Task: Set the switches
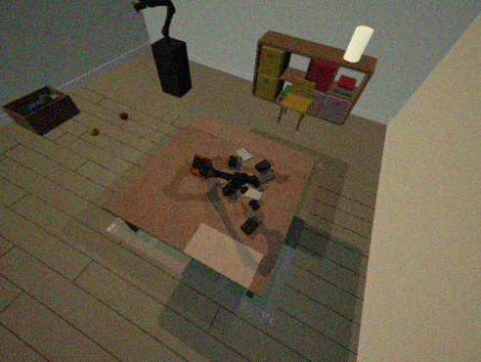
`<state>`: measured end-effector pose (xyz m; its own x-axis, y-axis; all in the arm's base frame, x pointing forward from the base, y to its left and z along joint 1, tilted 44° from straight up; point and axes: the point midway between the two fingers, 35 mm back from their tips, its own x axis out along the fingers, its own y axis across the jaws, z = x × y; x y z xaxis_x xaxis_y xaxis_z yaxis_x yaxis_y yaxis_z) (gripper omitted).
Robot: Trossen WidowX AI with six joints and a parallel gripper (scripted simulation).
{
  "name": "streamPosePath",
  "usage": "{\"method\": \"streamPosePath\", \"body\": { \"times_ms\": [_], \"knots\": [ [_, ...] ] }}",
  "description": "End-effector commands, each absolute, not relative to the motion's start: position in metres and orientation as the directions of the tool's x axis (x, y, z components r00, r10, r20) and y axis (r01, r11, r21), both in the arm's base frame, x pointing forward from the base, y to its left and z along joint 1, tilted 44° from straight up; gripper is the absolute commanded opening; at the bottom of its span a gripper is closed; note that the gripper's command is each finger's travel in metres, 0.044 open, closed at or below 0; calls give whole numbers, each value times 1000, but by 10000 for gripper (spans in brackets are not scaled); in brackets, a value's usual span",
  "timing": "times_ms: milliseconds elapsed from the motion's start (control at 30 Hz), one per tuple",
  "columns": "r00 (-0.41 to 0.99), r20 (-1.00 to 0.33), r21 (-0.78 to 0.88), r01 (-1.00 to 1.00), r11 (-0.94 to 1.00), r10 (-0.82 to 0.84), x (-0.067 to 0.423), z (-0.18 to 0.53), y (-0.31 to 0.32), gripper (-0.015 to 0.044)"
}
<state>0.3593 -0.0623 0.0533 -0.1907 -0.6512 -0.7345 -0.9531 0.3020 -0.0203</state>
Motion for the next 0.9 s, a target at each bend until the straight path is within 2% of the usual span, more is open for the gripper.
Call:
{"method": "streamPosePath", "body": {
  "times_ms": [0,867],
  "knots": [
    [-196,-735,-10,-954,300,-649,359,49,-64,0],
    [-196,-734,-11,-954,300,-650,360,18,-95,0]
  ]
}}
